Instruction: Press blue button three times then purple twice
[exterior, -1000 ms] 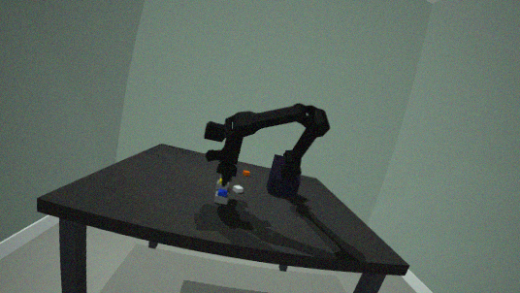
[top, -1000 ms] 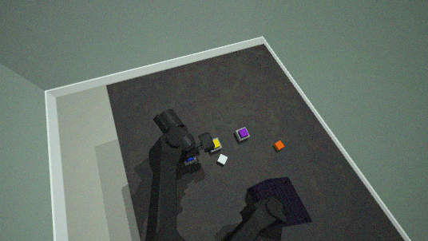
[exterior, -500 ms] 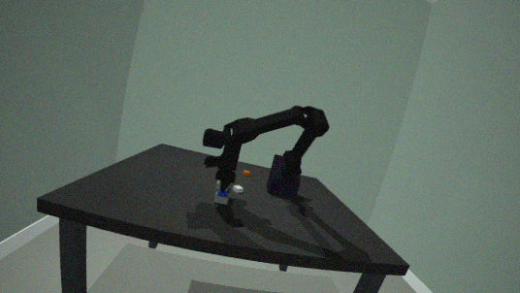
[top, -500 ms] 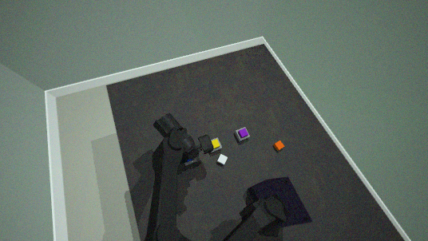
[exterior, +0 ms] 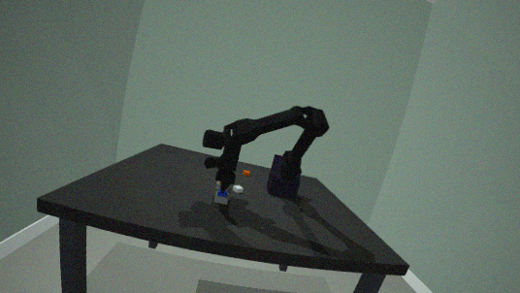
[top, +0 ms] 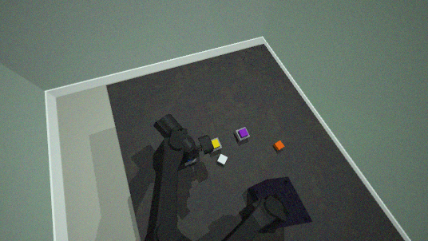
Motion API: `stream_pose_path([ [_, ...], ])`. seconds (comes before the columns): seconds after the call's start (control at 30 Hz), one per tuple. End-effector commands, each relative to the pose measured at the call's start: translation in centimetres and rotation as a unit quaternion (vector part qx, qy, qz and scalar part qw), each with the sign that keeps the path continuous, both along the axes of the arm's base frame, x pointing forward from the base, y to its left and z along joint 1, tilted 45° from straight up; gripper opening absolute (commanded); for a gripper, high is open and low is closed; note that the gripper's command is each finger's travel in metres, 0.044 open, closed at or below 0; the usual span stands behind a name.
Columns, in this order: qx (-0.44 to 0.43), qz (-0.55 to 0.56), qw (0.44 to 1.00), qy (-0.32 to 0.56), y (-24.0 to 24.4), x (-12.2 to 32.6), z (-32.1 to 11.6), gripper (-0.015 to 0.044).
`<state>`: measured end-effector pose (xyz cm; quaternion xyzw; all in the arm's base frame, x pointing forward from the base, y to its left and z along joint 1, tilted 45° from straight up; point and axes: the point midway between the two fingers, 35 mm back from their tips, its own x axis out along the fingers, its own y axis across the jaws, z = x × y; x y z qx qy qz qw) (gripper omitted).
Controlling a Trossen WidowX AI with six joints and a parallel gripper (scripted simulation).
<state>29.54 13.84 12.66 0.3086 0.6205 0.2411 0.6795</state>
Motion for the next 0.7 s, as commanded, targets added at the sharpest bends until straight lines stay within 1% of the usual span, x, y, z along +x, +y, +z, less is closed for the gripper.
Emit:
stream_pose_path([
  [0.0,-0.003,0.0,1.0,0.005,0.0,-0.2,-0.3,0.002],
  [0.2,-0.003,0.0,1.0,0.005,0.0,-0.2,-0.3,0.002],
  [0.33,-0.003,0.0,1.0,0.005,-2.1,-0.5,1.8,0.002],
  [0.5,-0.004,0.0,1.0,0.005,-2.5,-0.5,2.2,0.002],
  [0.67,-0.005,0.0,1.0,0.006,-6.5,-1.1,6.1,0.002],
])
